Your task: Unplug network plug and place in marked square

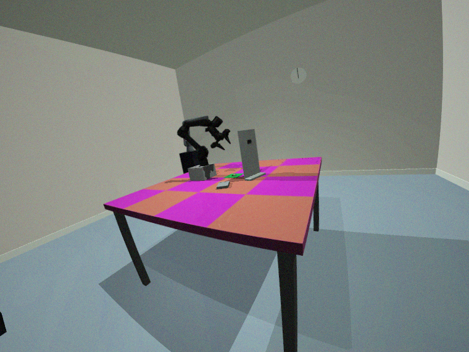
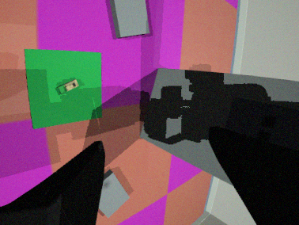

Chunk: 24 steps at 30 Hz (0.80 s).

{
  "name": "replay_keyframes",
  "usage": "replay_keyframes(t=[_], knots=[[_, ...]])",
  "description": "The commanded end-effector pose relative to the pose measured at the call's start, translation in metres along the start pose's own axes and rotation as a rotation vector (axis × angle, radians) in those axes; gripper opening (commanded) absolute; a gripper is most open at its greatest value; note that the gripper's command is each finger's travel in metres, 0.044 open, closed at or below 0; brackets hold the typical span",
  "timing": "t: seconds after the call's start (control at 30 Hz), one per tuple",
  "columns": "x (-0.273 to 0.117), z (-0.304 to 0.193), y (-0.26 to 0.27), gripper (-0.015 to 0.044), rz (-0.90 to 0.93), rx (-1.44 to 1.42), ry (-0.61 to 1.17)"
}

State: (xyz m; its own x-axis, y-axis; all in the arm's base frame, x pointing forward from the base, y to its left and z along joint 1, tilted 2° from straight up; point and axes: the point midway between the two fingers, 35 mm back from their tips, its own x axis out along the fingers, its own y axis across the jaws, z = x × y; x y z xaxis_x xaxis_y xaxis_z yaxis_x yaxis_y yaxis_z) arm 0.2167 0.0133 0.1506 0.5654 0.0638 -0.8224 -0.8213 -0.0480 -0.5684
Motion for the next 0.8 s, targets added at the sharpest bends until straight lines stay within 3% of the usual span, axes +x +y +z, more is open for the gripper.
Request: replay_keyframes(t=[0.0,0.03,0.77], knots=[[-0.0011,0.0008,-0.0004,0.0419,0.0,-0.006,-0.005],[-0.0011,0.0008,-0.0004,0.044,0.0,-0.006,-0.005],[-0.0011,0.0008,-0.0004,0.044,0.0,-0.006,-0.005]])
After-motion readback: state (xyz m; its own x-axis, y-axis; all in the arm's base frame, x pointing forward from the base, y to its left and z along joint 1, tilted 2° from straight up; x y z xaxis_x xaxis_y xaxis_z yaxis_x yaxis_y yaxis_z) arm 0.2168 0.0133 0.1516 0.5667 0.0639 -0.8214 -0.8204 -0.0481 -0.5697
